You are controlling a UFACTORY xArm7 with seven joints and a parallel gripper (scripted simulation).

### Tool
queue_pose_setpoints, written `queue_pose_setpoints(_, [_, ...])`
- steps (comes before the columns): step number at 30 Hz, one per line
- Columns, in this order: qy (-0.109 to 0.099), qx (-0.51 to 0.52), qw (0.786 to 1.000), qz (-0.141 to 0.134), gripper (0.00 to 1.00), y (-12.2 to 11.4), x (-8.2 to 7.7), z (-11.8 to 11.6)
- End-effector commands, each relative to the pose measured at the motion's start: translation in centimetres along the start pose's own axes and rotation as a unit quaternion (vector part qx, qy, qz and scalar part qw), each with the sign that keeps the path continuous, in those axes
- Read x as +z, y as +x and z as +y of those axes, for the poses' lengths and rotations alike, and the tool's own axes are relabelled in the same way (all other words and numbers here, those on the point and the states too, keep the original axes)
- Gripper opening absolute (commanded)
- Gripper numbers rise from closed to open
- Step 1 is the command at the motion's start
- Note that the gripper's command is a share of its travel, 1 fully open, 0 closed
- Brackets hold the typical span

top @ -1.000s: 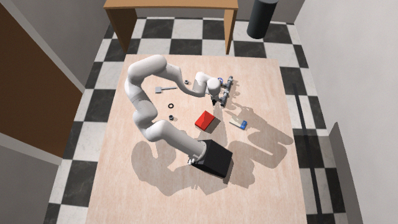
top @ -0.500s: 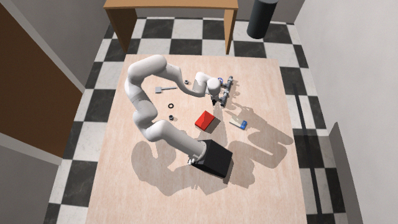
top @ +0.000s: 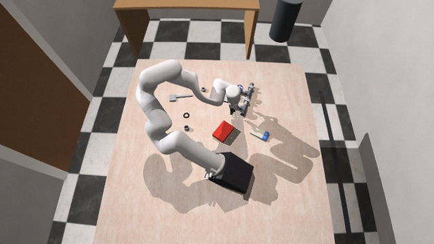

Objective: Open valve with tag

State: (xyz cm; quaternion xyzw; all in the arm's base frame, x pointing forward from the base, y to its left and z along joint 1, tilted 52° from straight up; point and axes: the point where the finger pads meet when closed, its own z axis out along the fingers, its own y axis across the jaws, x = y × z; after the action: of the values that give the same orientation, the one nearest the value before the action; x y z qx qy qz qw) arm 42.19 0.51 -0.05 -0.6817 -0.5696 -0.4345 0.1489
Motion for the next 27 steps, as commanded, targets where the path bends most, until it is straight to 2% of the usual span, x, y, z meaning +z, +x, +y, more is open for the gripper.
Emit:
queue_pose_setpoints(1, [-0.001,0.074,0.997,-0.002,1.00,-0.10,-0.16,0.17])
queue_pose_setpoints(5, [-0.001,0.179,0.984,-0.002,1.00,-0.10,-0.16,0.17])
queue_pose_setpoints(12, [-0.005,0.346,0.938,0.000,1.00,-0.10,-0.16,0.17])
queue_pose_setpoints(14, [-0.005,0.346,0.938,0.000,1.00,-0.10,-0.16,0.17])
queue_pose_setpoints(15, [-0.004,0.411,0.912,0.000,1.00,-0.10,-0.16,0.17])
queue_pose_setpoints(20, [-0.008,0.504,0.864,0.004,1.00,-0.10,-0.16,0.17])
queue_pose_setpoints(27, [-0.013,0.642,0.767,0.009,1.00,-0.10,-0.16,0.17])
